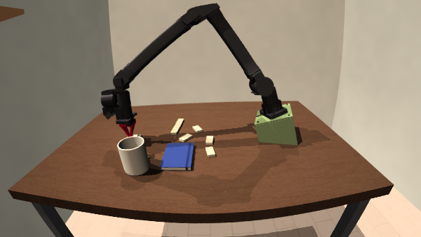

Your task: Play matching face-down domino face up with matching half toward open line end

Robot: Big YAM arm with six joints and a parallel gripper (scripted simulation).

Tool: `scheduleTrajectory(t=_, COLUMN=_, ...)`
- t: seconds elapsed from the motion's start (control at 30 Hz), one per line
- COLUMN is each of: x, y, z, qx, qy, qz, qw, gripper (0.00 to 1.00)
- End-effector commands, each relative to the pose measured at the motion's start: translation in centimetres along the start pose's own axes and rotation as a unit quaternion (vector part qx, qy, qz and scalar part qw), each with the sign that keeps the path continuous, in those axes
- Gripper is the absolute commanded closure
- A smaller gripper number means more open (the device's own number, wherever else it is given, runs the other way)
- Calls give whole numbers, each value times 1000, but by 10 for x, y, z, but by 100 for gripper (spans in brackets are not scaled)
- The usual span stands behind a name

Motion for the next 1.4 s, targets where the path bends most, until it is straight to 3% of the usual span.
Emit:
scheduleTrajectory(t=0.0, x=-4, y=-3, z=1, qx=-1, qy=-7, qz=0, qw=1000, gripper=100)
scheduleTrajectory(t=1.37, x=3, y=-3, z=5, qx=1, qy=2, qz=-1, qw=1000, gripper=100)
Point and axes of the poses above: the point where the finger pads meet when closed, its own z axis out along the fingers, its own y axis across the jaws, x = y × z, the point moved 6 cm from there along -z, back along the fingers, and after that the axes turned 4 degrees about z, right-handed, at the moved point
